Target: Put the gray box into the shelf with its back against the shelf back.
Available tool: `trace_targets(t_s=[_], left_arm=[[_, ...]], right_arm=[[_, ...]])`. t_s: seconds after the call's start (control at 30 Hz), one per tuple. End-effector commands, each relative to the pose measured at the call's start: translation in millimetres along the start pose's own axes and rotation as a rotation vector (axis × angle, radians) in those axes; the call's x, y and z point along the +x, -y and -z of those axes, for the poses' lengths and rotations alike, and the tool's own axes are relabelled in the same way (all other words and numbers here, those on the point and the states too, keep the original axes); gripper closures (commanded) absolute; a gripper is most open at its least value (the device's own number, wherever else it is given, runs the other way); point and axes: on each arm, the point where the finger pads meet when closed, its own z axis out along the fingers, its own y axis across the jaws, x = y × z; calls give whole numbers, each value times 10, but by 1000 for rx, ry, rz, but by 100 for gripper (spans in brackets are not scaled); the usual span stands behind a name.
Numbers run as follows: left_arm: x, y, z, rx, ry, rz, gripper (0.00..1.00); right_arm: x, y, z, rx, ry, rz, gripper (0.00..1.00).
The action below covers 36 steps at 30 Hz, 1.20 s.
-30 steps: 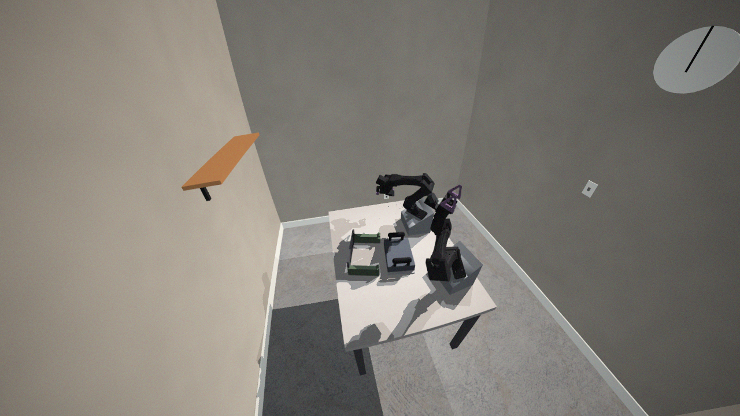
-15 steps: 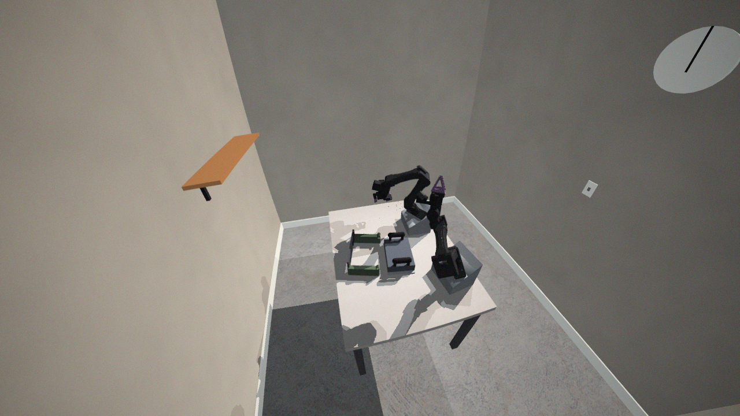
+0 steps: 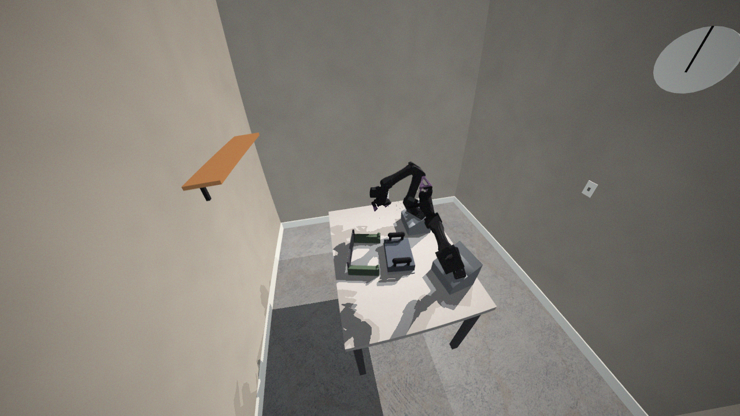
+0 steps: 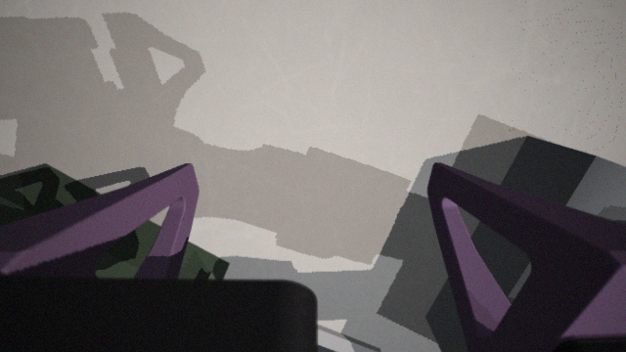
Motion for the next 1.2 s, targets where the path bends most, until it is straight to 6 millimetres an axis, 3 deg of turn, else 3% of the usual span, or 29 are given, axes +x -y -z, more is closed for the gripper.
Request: trace_targets(t_s=[0.0, 0.2, 0.37, 0.47, 0.87, 0.93, 1.0, 1.17], left_arm=[[-273, -260, -57, -153, 93, -77, 0], [-663, -827, 109, -406, 205, -165, 0], [-974, -1251, 377, -626, 283, -234, 0], [-1011, -1324, 432, -667, 291, -246, 0], [-1594, -2014, 1527, -1233, 406, -377, 0], [-1654, -2079, 1744, -1333, 411, -392, 0], [-1654, -2079, 1744, -1333, 411, -392, 0], [-1770, -2126, 2128, -1497, 424, -412, 0]], right_arm=[[64, -73, 30, 12, -6, 48, 0], [343, -199, 28, 4, -63, 175, 0], [588, -286, 48, -7, -105, 283, 0], [628, -301, 68, -17, -113, 300, 0], [1271, -407, 187, -49, -193, 580, 0], [1379, -410, 220, -58, -203, 628, 0], [1379, -410, 220, -58, -203, 628, 0], [1592, -407, 295, -79, -218, 724, 0]])
